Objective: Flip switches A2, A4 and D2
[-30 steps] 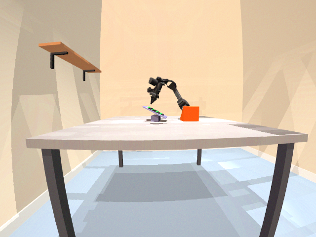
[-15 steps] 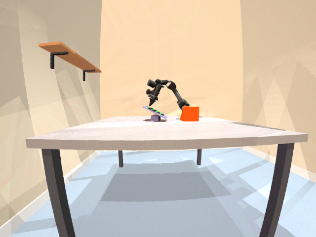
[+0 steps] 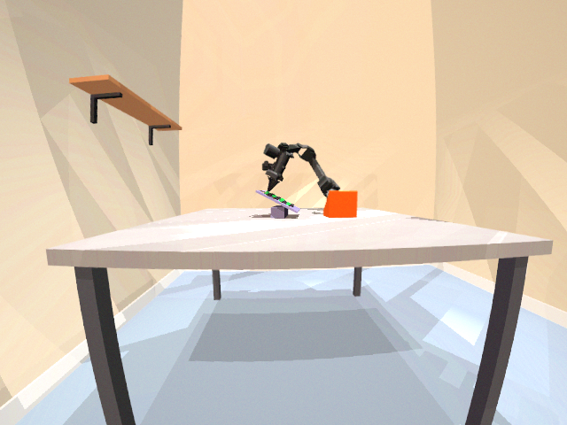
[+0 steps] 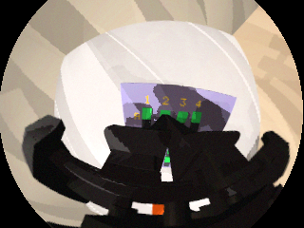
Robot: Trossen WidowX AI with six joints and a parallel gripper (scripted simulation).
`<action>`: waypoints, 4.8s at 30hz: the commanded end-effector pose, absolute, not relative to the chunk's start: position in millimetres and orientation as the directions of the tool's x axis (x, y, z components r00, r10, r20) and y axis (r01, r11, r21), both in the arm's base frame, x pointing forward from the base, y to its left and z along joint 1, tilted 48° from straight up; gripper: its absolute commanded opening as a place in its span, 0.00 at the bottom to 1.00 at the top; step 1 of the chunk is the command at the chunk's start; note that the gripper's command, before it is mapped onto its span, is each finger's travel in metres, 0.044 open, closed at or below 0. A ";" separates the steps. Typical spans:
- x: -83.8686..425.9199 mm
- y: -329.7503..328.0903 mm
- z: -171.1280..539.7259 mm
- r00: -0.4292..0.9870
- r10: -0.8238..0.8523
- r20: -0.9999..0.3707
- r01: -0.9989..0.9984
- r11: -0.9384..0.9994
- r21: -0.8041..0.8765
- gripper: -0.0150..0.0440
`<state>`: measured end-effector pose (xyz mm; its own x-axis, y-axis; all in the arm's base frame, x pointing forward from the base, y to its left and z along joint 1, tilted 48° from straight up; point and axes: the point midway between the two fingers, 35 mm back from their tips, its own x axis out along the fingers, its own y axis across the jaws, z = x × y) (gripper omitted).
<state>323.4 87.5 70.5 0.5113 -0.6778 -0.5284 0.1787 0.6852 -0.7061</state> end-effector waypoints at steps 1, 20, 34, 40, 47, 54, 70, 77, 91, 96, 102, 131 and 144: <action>323.5 87.1 70.6 0.512 -0.679 -0.526 0.178 0.683 -0.709 0.25; 324.8 85.4 69.4 0.512 -0.679 -0.526 0.178 0.683 -0.709 0.25; 325.8 84.2 68.5 0.512 -0.679 -0.526 0.178 0.683 -0.709 0.25; 326.3 83.6 68.1 0.512 -0.679 -0.526 0.178 0.683 -0.709 0.25; 326.8 83.0 67.6 0.512 -0.679 -0.526 0.178 0.683 -0.709 0.25; 292.7 125.2 98.2 0.531 -0.671 -0.517 0.175 0.684 -0.708 0.25; 278.5 70.9 115.7 0.545 -0.666 -0.509 0.172 0.684 -0.709 0.25; 286.3 59.3 108.4 0.554 -0.665 -0.501 0.175 0.681 -0.711 0.25; 296.9 45.9 98.5 0.554 -0.666 -0.500 0.176 0.681 -0.711 0.25; 297.5 45.2 98.0 0.554 -0.666 -0.500 0.176 0.681 -0.711 0.25; 297.5 45.2 98.0 0.554 -0.666 -0.500 0.176 0.681 -0.711 0.25; 299.1 43.2 96.5 0.554 -0.666 -0.500 0.176 0.681 -0.711 0.25; 300.0 42.0 95.7 0.554 -0.666 -0.500 0.176 0.681 -0.711 0.25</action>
